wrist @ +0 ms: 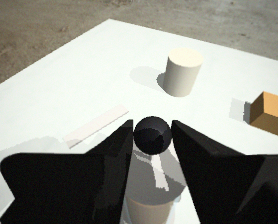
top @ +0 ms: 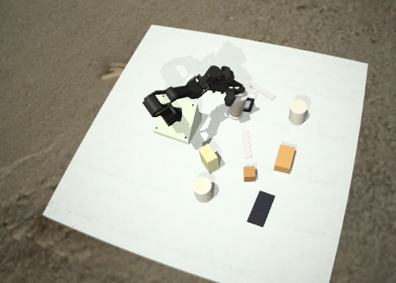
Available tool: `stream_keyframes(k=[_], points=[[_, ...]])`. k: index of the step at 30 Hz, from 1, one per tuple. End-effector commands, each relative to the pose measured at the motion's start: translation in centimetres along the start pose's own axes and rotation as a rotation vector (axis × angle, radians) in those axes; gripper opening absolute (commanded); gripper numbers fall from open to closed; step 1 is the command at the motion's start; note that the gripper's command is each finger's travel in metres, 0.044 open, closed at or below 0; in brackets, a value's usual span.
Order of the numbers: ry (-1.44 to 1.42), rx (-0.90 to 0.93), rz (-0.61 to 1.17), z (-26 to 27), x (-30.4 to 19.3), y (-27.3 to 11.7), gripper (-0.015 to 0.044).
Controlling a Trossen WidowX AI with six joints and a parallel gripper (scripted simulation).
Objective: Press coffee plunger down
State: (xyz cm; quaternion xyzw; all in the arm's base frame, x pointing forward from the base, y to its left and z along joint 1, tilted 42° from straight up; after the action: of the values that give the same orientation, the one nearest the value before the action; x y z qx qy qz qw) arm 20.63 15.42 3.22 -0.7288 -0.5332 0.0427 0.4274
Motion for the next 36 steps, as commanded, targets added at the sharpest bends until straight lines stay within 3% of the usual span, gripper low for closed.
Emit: stream_keyframes(k=[1,32,36], points=[[-0.018,0.0,0.032,0.17,-0.47,0.34,0.012],[-0.005,-0.001,0.01,0.11,0.09,0.29,0.012],[-0.005,-0.001,0.01,0.11,0.09,0.29,0.0225]])
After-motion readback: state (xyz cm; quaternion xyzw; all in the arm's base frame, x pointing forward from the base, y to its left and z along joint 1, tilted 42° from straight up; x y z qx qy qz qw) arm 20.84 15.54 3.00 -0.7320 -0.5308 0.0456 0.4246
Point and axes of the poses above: the point midway between the two fingers, 35 mm back from their tips, its own y axis out along the fingers, its own z axis across the jaws, x = y × z, the point moved 10 cm from there along -y, back along the fingers, and after that the axes turned 12 degrees about -y, right-handed, at the moved point
